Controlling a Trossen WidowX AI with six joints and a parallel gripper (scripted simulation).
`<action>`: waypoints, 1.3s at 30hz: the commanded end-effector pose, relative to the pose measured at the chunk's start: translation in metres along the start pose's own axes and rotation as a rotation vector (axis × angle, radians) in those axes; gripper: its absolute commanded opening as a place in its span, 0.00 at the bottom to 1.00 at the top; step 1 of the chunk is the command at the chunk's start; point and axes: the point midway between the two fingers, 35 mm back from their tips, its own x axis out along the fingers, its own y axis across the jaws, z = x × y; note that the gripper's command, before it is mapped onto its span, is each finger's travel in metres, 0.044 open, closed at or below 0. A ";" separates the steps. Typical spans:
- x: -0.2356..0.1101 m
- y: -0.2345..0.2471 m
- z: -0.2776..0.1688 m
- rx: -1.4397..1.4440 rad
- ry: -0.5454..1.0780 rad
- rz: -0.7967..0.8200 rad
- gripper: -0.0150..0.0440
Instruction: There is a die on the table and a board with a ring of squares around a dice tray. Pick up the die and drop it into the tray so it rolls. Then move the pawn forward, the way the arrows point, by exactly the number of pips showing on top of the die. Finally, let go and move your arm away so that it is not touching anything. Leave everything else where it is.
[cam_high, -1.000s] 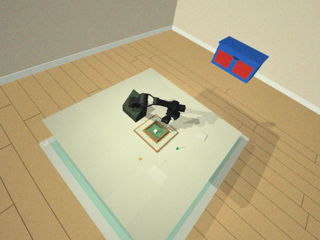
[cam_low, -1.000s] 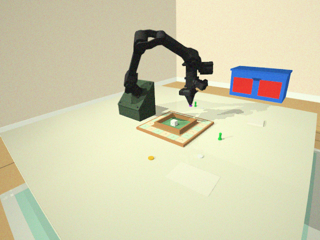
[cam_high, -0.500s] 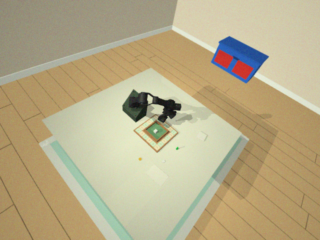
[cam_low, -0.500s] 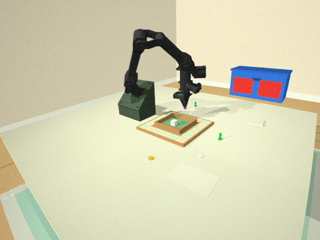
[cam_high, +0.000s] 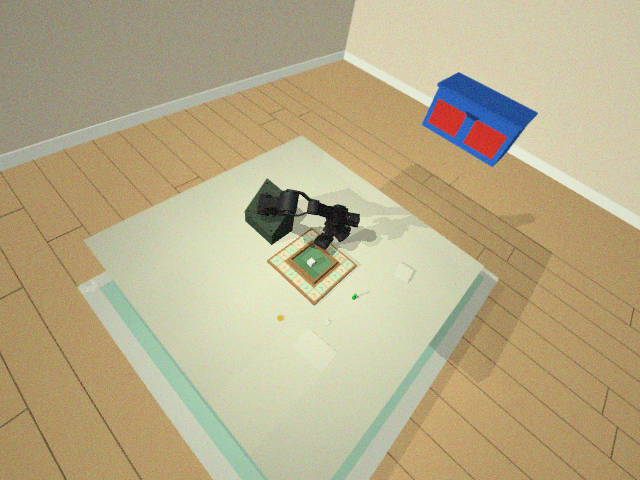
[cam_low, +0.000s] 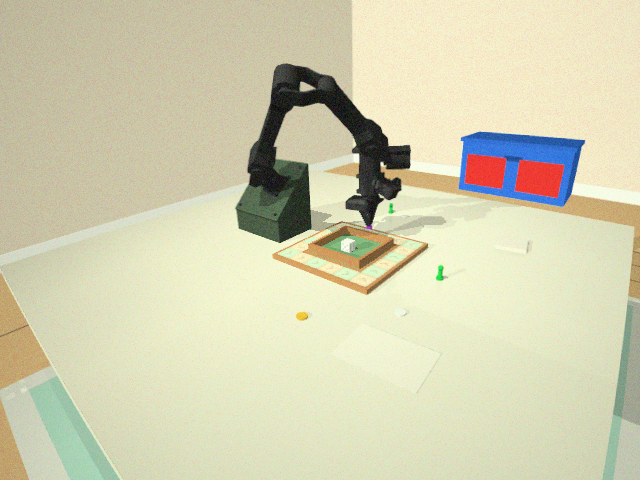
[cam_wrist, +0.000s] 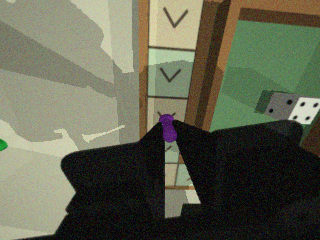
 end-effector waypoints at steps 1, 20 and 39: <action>0.007 -0.001 -0.001 -0.004 0.001 -0.005 0.25; -0.014 0.001 0.002 -0.002 0.000 0.000 0.79; -0.112 -0.076 -0.080 0.171 0.006 -0.004 1.00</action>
